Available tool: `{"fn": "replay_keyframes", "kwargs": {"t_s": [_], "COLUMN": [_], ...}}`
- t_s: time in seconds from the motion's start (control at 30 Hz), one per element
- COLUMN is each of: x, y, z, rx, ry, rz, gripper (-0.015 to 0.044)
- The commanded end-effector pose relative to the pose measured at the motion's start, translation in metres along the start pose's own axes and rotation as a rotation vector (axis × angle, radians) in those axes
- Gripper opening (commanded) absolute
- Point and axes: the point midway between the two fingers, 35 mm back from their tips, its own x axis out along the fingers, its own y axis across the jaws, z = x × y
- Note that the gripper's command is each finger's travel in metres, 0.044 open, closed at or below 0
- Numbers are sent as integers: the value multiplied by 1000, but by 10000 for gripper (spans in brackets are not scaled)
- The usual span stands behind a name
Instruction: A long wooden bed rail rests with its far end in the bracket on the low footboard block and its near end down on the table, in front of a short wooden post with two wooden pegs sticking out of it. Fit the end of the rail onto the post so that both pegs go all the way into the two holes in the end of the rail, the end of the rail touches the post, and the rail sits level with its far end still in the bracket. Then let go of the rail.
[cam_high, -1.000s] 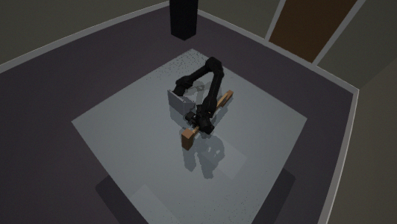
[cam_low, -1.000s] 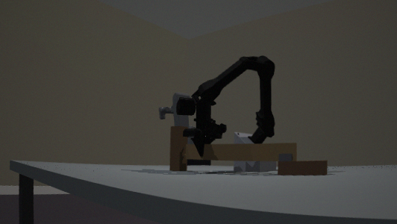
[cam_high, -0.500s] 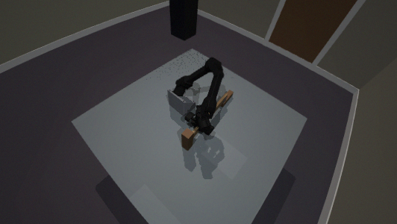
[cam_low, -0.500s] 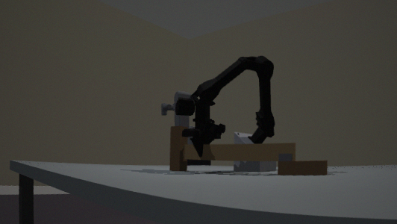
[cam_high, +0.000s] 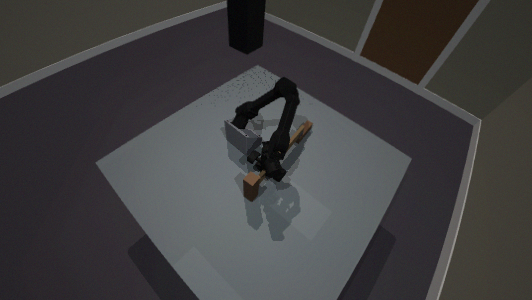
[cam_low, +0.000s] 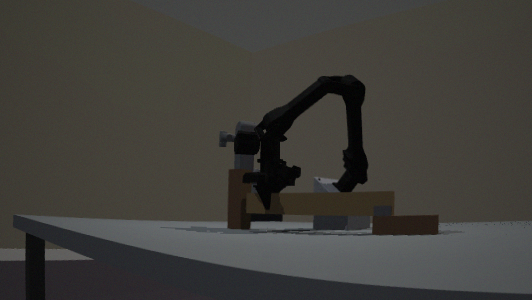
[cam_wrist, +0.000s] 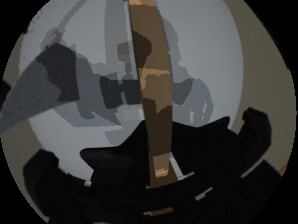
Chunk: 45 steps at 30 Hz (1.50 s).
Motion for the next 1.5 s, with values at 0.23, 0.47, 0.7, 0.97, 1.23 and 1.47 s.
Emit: {"fn": "replay_keyframes", "kwargs": {"t_s": [0.23,0.47,0.7,0.97,1.23,1.47], "x": [-3,-3,-3,-3,-3,0], "y": [-2,-2,-2,-2,-2,0], "z": [-6,-8,-10,-12,-13,-8], "rx": [-2,-2,-2,-2,-2,0], "ry": [7,7,7,7,7,-4], "rz": [-9,-9,-9,-9,-9,3], "gripper": [0,0,0,0,0,157]}}
